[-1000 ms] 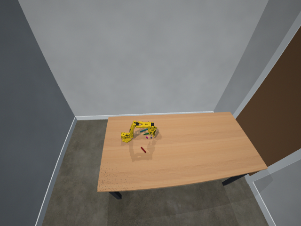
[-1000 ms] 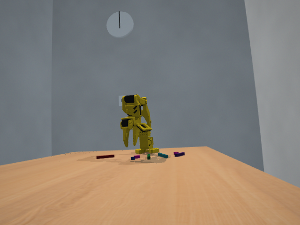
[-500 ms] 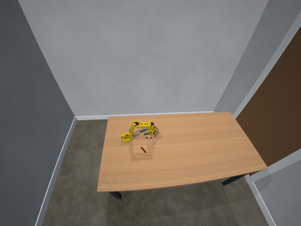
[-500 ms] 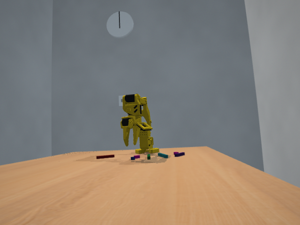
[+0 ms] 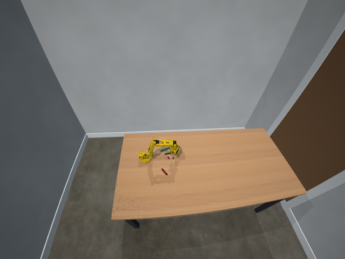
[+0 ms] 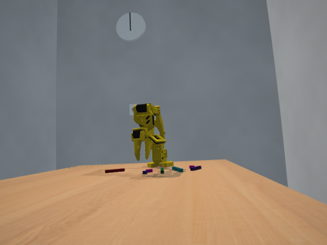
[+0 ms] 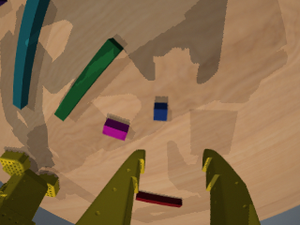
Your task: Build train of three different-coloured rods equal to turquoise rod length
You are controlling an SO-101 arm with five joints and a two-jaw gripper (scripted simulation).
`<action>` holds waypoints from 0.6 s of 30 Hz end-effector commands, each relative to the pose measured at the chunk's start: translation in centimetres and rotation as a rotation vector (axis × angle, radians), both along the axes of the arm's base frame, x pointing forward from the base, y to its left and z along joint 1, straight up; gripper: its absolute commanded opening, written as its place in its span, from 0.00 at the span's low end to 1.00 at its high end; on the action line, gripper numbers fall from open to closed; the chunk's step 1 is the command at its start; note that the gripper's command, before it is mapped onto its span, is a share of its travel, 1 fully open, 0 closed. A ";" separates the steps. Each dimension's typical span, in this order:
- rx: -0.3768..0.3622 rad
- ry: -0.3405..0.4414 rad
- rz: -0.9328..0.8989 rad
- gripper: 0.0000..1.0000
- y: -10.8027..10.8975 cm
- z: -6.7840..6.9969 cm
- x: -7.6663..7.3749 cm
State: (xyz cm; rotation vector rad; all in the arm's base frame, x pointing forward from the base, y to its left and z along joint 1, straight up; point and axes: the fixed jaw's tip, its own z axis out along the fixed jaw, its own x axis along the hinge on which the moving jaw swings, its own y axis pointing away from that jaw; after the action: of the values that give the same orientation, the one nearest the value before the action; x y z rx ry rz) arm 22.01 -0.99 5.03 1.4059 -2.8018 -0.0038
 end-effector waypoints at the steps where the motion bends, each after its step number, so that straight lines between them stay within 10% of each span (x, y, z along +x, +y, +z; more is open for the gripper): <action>1: -0.004 -0.093 0.000 0.19 0.1 1.2 1.0; 18: -0.004 -0.093 0.000 0.19 0.1 -1.7 1.2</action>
State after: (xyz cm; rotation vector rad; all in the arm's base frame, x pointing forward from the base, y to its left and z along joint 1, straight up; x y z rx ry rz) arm 22.21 -1.00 2.18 1.4052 -2.8002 -0.0054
